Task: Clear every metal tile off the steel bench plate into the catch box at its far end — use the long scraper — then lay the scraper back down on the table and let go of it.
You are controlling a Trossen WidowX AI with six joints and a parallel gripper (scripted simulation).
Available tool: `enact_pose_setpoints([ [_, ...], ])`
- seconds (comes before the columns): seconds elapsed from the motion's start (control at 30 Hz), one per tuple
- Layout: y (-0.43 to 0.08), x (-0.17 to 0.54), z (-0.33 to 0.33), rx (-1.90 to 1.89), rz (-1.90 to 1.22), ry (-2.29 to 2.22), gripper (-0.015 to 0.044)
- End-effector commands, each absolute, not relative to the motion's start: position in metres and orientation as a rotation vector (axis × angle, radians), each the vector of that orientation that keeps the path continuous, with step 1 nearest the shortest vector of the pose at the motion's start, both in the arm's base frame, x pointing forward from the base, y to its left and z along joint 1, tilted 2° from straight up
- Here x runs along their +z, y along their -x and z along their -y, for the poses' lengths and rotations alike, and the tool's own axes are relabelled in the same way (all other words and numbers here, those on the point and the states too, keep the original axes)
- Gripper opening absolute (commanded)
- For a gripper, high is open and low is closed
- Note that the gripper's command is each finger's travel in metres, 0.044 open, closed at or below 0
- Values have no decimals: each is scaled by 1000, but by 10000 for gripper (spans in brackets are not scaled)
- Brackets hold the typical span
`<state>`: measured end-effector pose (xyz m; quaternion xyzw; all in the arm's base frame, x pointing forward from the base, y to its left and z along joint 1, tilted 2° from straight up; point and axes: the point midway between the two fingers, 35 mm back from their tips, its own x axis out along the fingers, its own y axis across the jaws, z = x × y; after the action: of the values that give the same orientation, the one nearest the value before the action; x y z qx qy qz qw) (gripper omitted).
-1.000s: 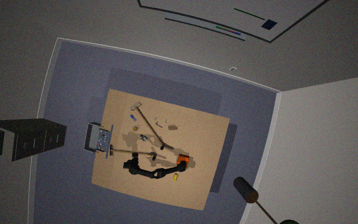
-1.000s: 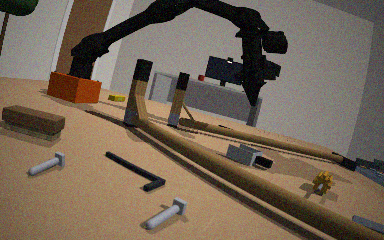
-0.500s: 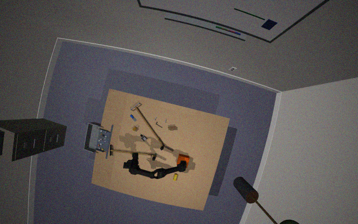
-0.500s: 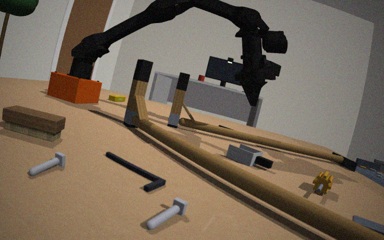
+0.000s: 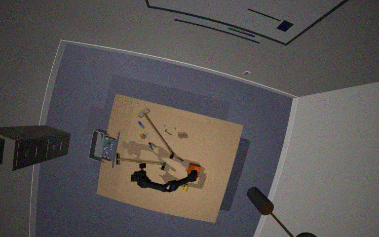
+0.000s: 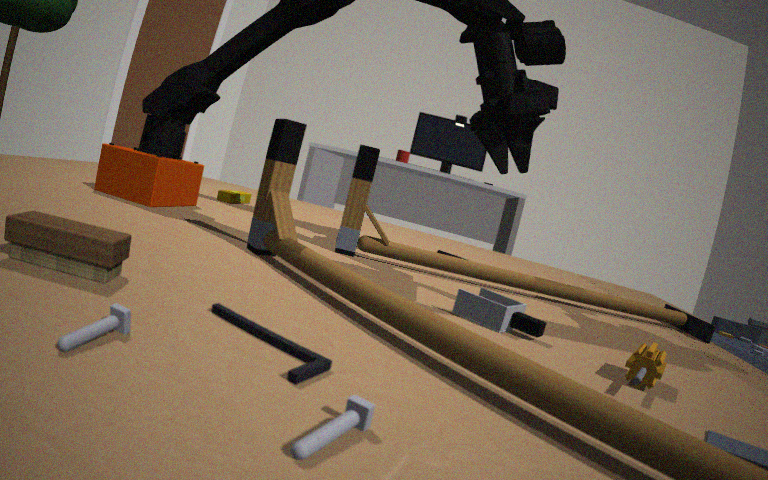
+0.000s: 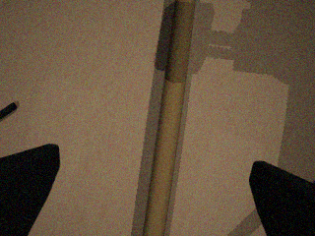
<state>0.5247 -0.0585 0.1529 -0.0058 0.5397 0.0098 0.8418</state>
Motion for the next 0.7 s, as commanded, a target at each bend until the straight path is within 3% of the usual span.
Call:
enact_pose_setpoints([
  [0.0, -519, 169, 60, 9, -1105, 6, 440],
  [0.67, -488, 231, 66, -32, -953, -7, 440],
])
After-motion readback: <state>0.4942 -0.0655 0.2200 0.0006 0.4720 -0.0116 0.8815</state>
